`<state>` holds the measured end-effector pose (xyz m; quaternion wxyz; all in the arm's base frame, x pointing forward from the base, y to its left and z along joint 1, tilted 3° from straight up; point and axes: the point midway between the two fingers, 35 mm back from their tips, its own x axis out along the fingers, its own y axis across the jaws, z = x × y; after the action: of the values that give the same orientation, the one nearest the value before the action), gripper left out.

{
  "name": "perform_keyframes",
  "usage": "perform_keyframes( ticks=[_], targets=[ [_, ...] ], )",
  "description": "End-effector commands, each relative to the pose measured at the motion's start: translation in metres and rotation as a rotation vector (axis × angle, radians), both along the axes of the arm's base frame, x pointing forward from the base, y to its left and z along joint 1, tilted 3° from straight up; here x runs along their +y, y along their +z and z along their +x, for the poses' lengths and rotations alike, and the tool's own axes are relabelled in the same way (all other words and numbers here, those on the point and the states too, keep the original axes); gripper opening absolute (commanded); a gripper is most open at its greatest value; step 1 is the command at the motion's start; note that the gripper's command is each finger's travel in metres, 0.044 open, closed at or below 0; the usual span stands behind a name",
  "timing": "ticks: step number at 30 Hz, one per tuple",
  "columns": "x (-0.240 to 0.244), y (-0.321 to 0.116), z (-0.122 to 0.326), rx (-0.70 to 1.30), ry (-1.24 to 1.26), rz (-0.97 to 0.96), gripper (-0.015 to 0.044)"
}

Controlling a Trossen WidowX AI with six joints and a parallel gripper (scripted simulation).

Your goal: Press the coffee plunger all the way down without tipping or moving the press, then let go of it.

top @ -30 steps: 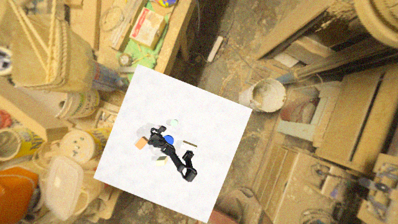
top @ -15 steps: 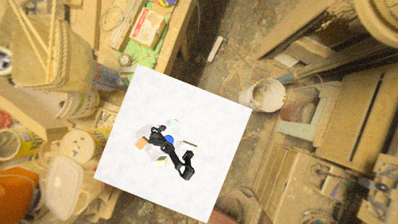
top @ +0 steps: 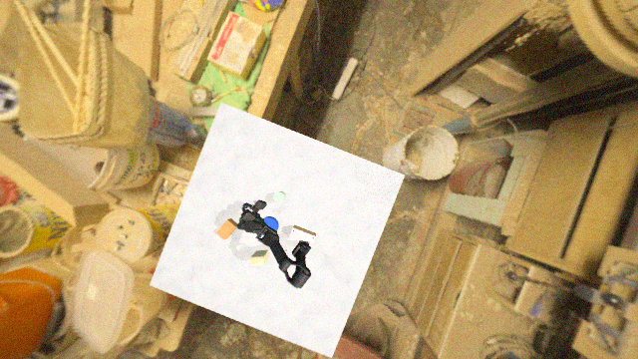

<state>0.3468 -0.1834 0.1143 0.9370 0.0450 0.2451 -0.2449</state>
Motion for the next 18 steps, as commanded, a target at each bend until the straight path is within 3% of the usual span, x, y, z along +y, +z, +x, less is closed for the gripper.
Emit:
perform_keyframes(
  ticks=[1, 18],
  targets=[
    [0.0000, -0.0101, -0.0009, 0.033, 0.004, 0.010, 0.0122],
    [-0.0011, -0.0092, 0.0013, 0.032, 0.004, 0.009, 0.0122]
  ],
)
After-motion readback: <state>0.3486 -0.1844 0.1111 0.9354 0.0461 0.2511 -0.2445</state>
